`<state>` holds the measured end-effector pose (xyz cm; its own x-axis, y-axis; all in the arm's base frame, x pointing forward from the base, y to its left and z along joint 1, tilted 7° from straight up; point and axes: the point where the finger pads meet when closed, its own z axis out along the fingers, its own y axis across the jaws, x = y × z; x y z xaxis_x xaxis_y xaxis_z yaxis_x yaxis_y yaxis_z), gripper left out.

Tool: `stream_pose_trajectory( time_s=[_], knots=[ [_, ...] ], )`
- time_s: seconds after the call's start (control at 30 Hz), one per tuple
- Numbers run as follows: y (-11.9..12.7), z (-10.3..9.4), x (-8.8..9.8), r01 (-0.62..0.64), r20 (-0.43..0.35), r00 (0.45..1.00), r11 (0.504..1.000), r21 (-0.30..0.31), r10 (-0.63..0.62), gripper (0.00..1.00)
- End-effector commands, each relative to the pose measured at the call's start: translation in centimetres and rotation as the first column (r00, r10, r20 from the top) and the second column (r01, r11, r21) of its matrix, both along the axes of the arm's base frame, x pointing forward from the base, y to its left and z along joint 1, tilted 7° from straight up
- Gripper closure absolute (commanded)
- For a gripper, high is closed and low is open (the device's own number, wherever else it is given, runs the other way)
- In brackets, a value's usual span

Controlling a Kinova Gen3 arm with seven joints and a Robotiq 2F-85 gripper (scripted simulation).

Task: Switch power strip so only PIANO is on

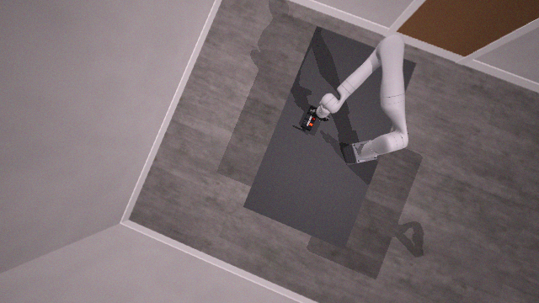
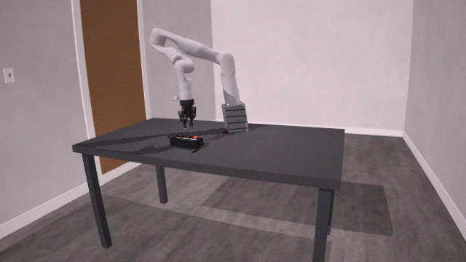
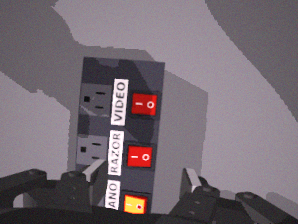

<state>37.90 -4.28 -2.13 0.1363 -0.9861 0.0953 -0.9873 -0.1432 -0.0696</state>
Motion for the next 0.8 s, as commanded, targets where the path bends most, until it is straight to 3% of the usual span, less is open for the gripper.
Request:
stream_pose_trajectory(
  time_s=[0.0,0.47,0.77],
  knots=[
    [-0.2,0.7,0.2,0.002,0.007,1.0,1.0,-0.005,-0.002,0.0],
    [0.4,7.4,-0.4,0.002,0.007,1.0,1.0,-0.005,-0.002,0.0],
    [0.5,8.9,-0.6,0.002,0.007,1.0,1.0,-0.005,-0.002,0.0]
  ],
)
